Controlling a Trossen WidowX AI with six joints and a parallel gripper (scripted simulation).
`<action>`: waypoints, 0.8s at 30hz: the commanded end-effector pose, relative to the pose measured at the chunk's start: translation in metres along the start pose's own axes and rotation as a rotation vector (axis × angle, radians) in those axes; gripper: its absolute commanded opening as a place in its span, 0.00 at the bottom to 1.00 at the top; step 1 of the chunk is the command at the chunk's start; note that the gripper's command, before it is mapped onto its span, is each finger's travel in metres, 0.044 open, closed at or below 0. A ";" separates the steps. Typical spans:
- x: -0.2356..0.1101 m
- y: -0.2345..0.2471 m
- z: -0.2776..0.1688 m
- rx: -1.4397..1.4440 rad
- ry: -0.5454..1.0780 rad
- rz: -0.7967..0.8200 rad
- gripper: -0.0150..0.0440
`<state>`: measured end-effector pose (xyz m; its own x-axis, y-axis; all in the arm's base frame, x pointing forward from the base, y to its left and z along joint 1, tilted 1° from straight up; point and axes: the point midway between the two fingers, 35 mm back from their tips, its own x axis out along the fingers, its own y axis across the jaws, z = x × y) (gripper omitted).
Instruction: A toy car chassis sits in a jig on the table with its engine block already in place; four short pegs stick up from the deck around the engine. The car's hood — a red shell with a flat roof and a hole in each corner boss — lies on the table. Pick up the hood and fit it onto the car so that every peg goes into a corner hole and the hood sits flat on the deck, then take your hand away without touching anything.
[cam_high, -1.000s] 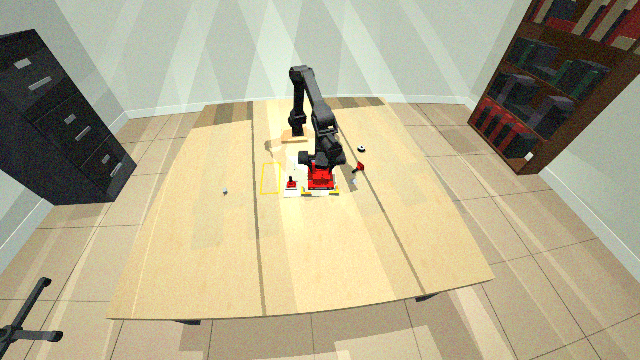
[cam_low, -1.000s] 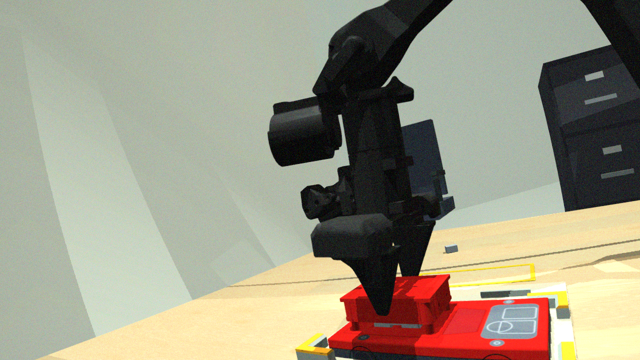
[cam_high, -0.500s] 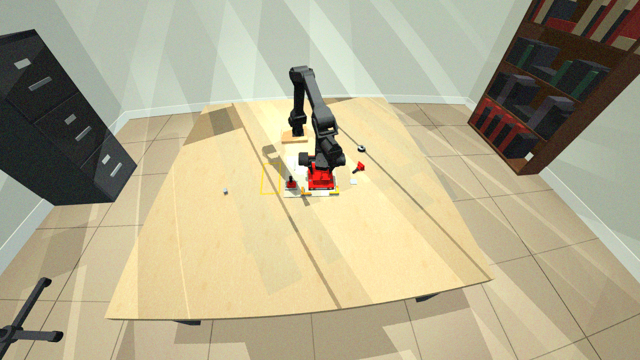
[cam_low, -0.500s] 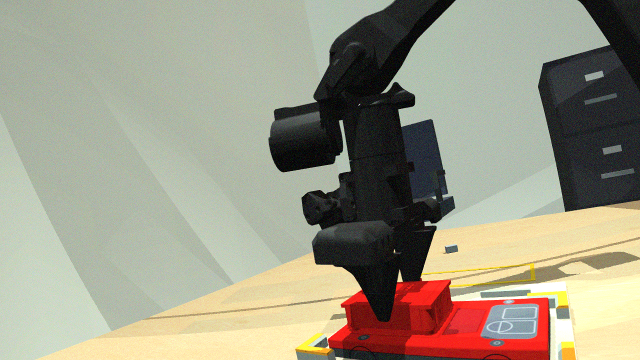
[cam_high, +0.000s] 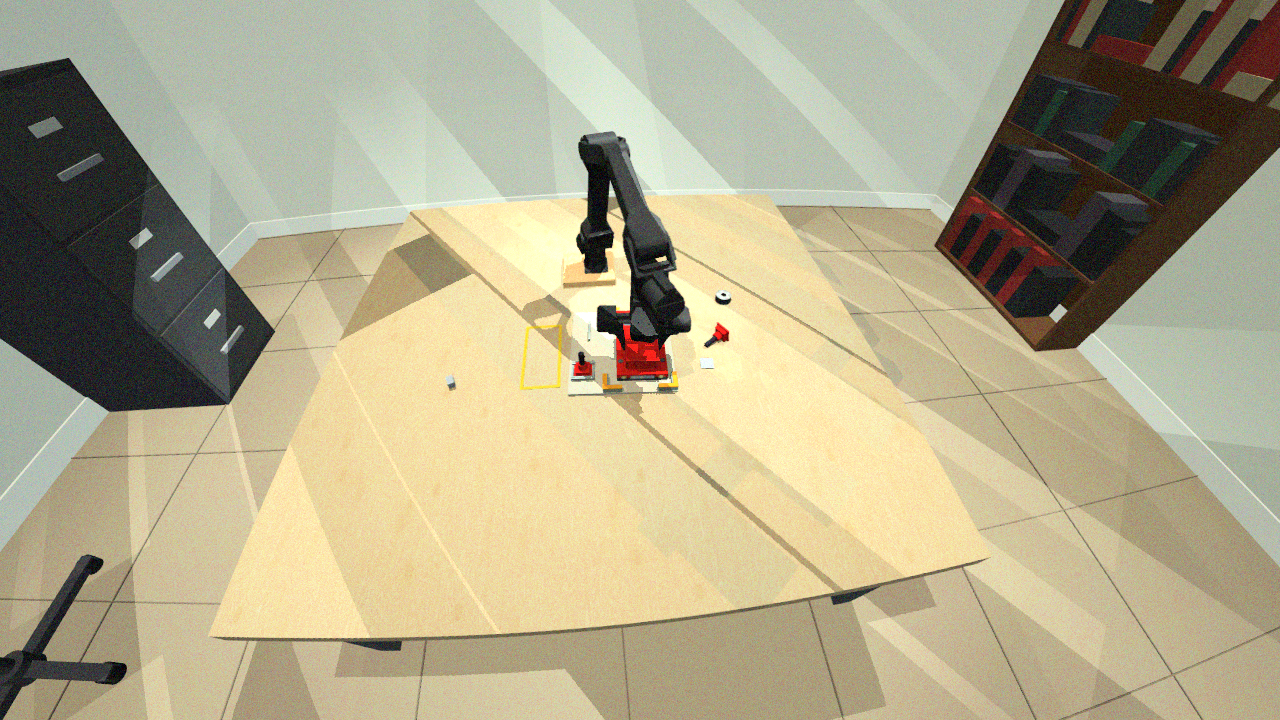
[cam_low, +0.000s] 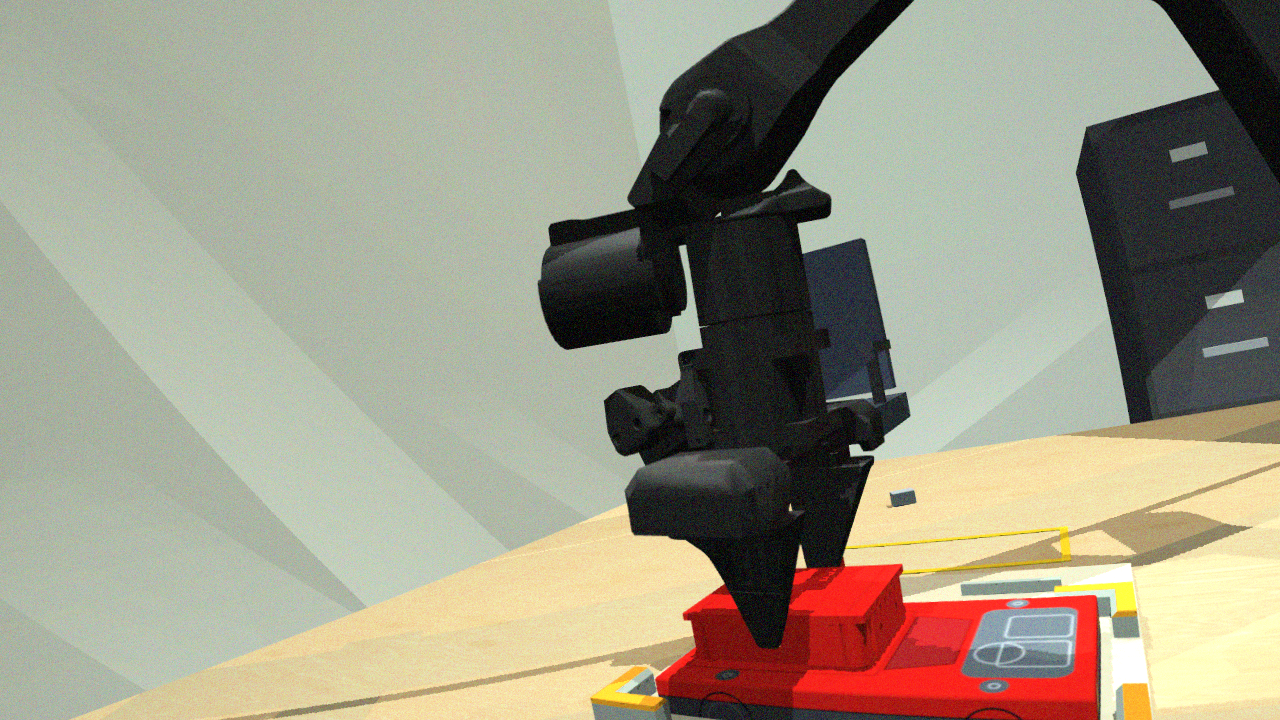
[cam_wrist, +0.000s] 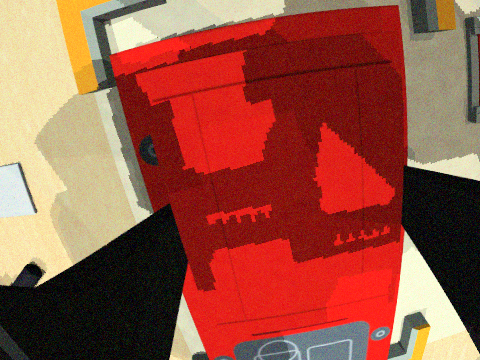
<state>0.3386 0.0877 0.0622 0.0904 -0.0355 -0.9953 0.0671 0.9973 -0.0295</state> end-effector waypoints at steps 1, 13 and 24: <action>0.000 0.000 0.000 0.000 0.000 0.000 0.52; 0.000 0.000 0.000 0.000 0.000 0.000 1.00; -0.066 -0.003 0.007 0.001 0.054 0.027 1.00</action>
<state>0.3402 0.0883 0.1076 0.0465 -0.0187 -0.9987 0.0664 0.9977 -0.0156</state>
